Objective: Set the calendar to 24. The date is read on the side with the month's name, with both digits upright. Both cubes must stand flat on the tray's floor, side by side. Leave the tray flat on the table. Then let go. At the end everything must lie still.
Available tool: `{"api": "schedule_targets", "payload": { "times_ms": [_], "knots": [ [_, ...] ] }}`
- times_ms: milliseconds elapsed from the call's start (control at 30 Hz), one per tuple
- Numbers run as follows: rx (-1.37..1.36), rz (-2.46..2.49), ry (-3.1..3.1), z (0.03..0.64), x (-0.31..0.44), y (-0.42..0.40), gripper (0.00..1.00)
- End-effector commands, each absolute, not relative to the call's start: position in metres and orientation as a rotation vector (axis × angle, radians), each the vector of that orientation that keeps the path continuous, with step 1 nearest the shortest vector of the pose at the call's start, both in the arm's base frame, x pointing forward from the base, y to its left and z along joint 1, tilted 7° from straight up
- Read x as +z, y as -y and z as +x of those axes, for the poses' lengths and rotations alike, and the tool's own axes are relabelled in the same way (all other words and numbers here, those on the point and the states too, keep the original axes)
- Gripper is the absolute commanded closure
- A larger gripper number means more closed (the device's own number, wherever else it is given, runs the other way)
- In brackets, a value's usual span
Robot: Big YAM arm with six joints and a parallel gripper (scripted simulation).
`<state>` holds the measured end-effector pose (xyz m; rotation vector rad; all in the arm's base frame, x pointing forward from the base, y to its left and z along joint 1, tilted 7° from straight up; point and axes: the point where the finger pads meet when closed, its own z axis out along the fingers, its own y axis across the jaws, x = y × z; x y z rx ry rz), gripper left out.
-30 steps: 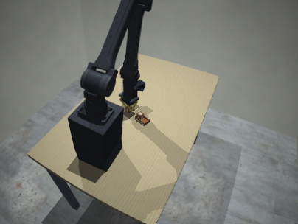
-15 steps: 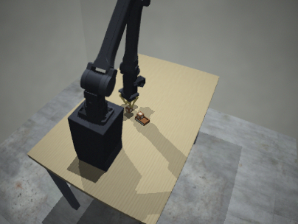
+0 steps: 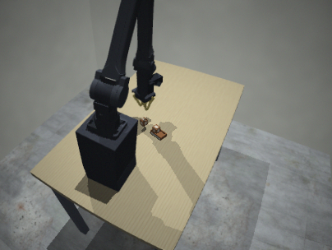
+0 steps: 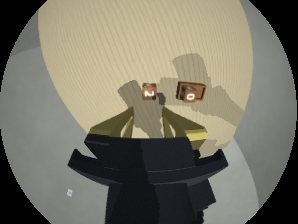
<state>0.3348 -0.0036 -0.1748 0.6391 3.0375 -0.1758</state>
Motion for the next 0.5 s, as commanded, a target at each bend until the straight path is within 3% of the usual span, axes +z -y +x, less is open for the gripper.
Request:
{"api": "schedule_targets", "payload": {
  "times_ms": [0,67,100,467],
  "knots": [
    [-0.176,0.665,-3.028,0.334,-0.165,0.002,0.56],
    [-0.193,0.669,-3.062,0.323,-0.176,0.003,0.56],
    [-0.193,0.669,-3.062,0.323,-0.176,0.003,0.0],
    [-0.178,0.665,-3.033,0.334,-0.17,0.002,0.0]
  ]
}}
